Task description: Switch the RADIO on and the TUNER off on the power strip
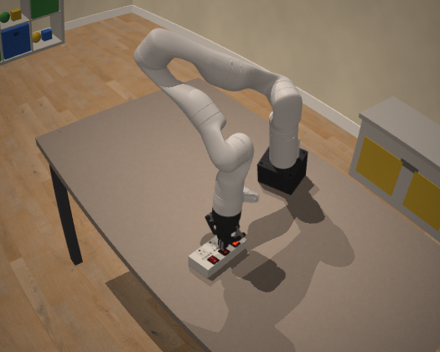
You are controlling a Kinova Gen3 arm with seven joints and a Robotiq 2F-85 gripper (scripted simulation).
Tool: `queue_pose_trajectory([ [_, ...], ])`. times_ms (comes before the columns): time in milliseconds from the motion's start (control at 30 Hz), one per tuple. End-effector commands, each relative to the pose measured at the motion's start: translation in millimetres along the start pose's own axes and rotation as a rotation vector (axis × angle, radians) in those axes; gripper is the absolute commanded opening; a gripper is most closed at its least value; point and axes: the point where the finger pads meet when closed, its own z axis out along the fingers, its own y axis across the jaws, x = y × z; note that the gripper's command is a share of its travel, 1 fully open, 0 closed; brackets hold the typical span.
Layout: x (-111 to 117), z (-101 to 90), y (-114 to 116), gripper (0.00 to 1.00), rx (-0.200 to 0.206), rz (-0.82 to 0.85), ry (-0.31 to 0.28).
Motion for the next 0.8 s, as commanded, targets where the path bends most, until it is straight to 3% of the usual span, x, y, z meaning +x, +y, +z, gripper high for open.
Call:
queue_pose_trajectory([
  [0,-0.4,-0.4,0.1,0.0,0.0,0.0,-0.001],
  [767,-0.4,3.5,0.1,0.0,0.0,0.0,-0.001],
])
